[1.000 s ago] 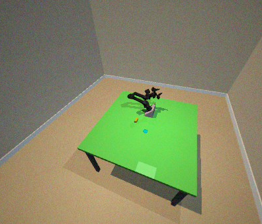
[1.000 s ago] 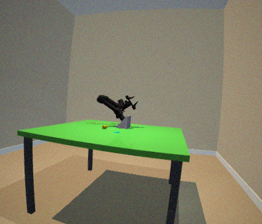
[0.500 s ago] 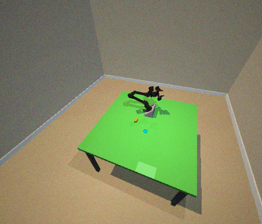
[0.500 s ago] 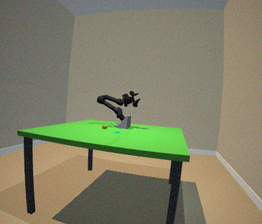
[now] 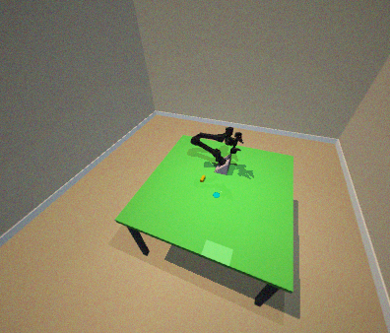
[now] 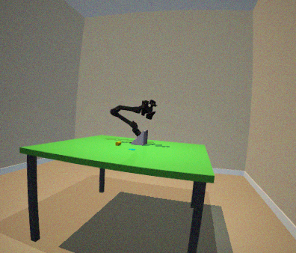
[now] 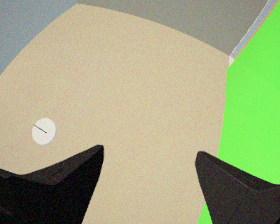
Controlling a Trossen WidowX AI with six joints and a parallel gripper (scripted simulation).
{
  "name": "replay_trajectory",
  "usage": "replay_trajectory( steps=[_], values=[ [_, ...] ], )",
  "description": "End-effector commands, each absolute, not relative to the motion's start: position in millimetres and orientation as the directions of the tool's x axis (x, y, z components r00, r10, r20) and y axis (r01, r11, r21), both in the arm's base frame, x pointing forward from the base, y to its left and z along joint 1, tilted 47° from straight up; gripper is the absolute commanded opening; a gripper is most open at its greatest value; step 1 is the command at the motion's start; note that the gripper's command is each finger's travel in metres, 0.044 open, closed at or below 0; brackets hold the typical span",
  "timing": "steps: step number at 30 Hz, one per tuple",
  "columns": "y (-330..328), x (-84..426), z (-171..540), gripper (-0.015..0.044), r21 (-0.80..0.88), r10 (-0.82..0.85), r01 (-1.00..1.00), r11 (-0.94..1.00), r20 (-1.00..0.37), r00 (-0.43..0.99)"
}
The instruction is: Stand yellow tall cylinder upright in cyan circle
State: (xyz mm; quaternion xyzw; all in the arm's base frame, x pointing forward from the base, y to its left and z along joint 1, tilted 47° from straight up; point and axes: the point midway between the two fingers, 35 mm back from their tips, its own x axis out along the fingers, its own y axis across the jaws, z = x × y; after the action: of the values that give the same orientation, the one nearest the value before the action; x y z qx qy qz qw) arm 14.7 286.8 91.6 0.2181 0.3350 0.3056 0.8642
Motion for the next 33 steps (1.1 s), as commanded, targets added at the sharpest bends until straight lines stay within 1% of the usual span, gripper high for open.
replay_trajectory(
  steps=[1,9,17,25,33],
  values=[
    [283.3,48.3,90.7,0.0309,0.458,0.566,-0.358,0.814,-0.486,0.666],
    [264.4,106.6,92.1,0.0309,0.225,0.345,-0.263,0.938,-0.547,0.763],
    [230.7,158.5,96.2,0.0309,-0.016,0.102,-0.139,0.990,-0.599,0.794],
    [184.7,199.9,103.3,0.0309,-0.244,-0.142,-0.025,0.969,-0.641,0.754],
    [130.2,227.7,113.8,0.0309,-0.443,-0.366,0.048,0.895,-0.671,0.644]
  ],
)
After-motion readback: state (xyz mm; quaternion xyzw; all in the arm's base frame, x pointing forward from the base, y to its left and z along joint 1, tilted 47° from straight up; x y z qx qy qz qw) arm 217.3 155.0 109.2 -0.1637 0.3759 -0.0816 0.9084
